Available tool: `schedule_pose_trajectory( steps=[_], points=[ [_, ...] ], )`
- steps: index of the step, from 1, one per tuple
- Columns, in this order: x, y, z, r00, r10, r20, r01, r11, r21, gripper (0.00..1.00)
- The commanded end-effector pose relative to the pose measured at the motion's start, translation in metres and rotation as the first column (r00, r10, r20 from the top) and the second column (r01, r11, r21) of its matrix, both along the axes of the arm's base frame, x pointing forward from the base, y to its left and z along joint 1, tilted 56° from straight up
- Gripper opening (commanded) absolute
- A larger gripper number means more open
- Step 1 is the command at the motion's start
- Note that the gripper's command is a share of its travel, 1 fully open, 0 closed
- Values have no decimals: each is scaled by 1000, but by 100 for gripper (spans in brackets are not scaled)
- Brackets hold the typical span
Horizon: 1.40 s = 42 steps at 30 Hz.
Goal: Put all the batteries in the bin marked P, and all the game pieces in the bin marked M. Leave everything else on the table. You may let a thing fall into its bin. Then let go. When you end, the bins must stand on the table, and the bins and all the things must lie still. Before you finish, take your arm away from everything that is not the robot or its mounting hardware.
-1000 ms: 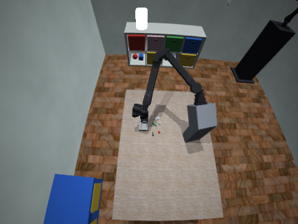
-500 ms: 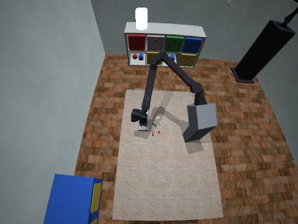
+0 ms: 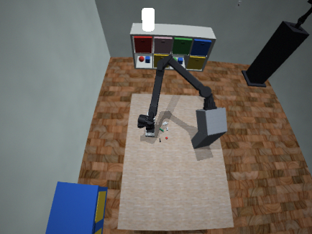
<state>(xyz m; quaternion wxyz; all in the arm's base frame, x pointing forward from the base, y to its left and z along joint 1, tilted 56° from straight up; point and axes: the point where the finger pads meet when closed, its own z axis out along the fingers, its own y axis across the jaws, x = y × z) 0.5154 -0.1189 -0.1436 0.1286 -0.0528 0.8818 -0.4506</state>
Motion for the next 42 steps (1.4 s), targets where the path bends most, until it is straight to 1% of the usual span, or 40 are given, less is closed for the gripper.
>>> schedule_pose_trajectory(
  steps=[1, 2, 5, 6, 7, 8, 14, 15, 16, 18, 22, 23, 25, 42],
  points=[
    [10, -4, -2, 1000, 17, 11, -16, 1000, -4, 8],
    [13, 0, -3, 1000, 28, 11, -28, 1000, -4, 8],
    [14, 0, -5, 999, 32, 11, -32, 999, -4, 8],
    [25, 3, 10, 998, 42, 43, -42, 999, -4, 8],
    [21, -13, 6, 999, 15, 39, -15, 1000, -4, 8],
    [15, -15, -8, 1000, 15, 13, -15, 1000, -4, 8],
    [18, -28, -18, 1000, 15, 10, -15, 1000, -4, 8],
    [19, -27, -19, 1000, 18, 10, -18, 1000, -4, 8],
    [25, -6, -19, 998, 57, 10, -57, 998, -6, 8],
    [34, -5, -2, 997, 57, 43, -57, 998, -7, 8],
    [34, -5, -1, 997, 57, 43, -57, 998, -8, 8],
    [30, -13, -7, 999, 42, 34, -42, 999, -7, 8],
    [28, -15, -10, 999, 38, 29, -38, 999, -6, 8],
    [26, -21, -11, 999, 27, 27, -27, 1000, -5, 8]
  ],
)
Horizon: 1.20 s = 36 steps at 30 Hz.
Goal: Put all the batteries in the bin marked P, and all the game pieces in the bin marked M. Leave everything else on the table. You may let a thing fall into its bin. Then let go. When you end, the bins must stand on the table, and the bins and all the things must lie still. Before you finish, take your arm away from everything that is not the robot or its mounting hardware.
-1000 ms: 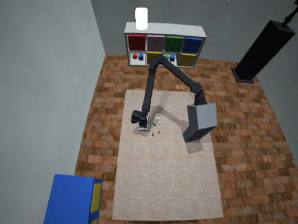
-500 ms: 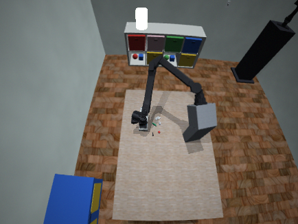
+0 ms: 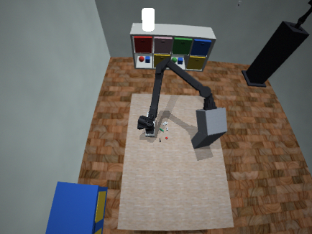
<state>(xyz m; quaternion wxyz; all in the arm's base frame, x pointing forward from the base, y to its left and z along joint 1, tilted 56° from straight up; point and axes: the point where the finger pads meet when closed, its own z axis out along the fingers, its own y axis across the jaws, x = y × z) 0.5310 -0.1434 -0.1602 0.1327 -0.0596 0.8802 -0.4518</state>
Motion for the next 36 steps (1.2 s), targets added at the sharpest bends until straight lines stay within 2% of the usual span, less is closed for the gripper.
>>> schedule_pose_trajectory(
  steps=[1, 25, 28, 36],
  points=[
    [10, 3, 5, 1000, 11, 25, -11, 1000, 0, 8],
    [10, 0, 4, 1000, 8, 23, -8, 1000, 0, 8],
    [15, 20, 16, 999, 28, 34, -28, 1000, 3, 8],
    [4, 26, 17, 999, 28, 19, -28, 1000, 2, 8]
  ],
)
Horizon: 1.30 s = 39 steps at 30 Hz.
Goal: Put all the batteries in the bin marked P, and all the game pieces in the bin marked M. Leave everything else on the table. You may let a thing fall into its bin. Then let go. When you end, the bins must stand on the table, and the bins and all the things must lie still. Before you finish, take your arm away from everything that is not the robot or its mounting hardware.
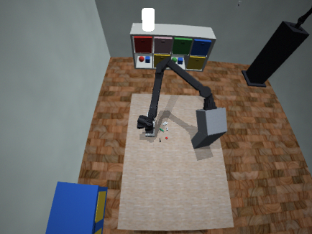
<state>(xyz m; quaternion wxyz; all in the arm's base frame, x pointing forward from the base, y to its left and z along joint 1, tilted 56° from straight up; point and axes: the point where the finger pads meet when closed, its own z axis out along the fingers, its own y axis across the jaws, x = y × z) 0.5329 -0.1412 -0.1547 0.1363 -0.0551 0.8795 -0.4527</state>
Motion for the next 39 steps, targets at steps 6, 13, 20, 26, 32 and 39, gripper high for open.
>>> schedule_pose_trajectory(
  steps=[6, 13, 20, 26, 32, 39],
  points=[
    [0, 30, 16, 999, 32, 9, -32, 999, 3, 8],
    [-2, 35, 20, 999, 33, 10, -33, 999, 4, 8],
    [-6, 44, 26, 999, 32, 11, -32, 999, 3, 8],
    [-12, 61, 39, 999, 32, 13, -32, 999, 3, 8],
    [-22, 39, 24, 1000, -10, -14, 10, 1000, 3, 8],
    [-15, 61, 35, 999, 32, 7, -32, 999, 4, 8]
  ],
)
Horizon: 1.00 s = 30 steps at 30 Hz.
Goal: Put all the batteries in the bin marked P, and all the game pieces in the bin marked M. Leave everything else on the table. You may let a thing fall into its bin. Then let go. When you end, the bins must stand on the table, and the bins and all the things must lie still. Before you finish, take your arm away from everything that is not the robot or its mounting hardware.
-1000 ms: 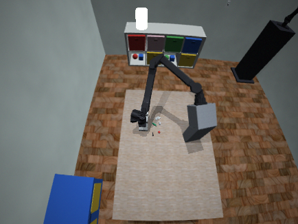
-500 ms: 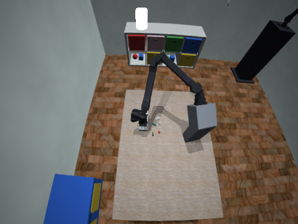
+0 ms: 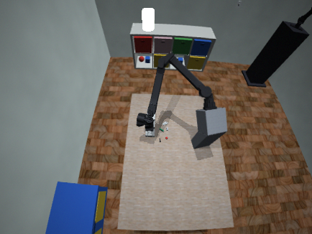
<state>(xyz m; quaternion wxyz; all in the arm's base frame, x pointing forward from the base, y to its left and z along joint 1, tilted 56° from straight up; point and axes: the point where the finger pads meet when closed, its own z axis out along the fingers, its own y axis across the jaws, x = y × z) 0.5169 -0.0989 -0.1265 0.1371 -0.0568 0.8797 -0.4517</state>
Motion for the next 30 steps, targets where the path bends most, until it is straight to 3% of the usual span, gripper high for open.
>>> schedule_pose_trajectory(
  steps=[1, 28, 30],
  points=[
    [1, 19, 7, 1000, 30, 5, -30, 1000, 2, 8],
    [2, 19, 9, 999, 31, 20, -31, 1000, 3, 8],
    [-5, 32, 19, 1000, 28, 14, -28, 1000, 1, 8]
  ],
)
